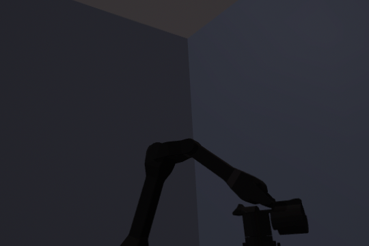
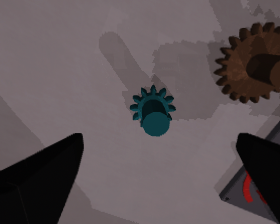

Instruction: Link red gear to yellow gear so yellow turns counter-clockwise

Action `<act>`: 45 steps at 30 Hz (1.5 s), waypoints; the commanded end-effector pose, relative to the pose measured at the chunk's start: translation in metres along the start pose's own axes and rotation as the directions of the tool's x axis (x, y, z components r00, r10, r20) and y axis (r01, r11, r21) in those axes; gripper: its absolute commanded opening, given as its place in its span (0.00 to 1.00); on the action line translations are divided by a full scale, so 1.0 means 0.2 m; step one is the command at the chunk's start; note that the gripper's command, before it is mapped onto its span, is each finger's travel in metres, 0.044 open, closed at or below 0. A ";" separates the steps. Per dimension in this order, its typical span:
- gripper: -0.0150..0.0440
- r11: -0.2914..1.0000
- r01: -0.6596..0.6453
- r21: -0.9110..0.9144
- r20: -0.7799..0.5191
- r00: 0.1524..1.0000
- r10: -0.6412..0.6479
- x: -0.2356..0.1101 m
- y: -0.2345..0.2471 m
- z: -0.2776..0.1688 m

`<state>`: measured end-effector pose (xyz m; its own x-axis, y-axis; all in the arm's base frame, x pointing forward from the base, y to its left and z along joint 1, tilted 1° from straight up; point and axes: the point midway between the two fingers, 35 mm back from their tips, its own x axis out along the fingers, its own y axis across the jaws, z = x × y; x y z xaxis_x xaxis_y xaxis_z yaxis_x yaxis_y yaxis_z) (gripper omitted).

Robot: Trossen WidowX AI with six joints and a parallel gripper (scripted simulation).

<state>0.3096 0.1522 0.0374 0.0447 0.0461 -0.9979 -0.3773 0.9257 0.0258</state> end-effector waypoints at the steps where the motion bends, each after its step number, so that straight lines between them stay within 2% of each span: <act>1: 1.00 1.000 0.006 0.009 -0.017 1.000 -0.005 0.09 0.00 -0.02; 24: 1.00 1.000 0.006 0.009 -0.017 1.000 -0.005 0.22 0.00 -0.03; 37: 1.00 1.000 0.006 0.009 -0.017 1.000 -0.005 0.22 0.00 -0.03; 45: 0.64 1.000 0.006 0.009 -0.017 1.000 -0.005 0.22 0.00 -0.03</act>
<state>0.3084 0.1528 -0.0059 0.0348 0.0403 -0.9986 -0.3742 0.9270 0.0243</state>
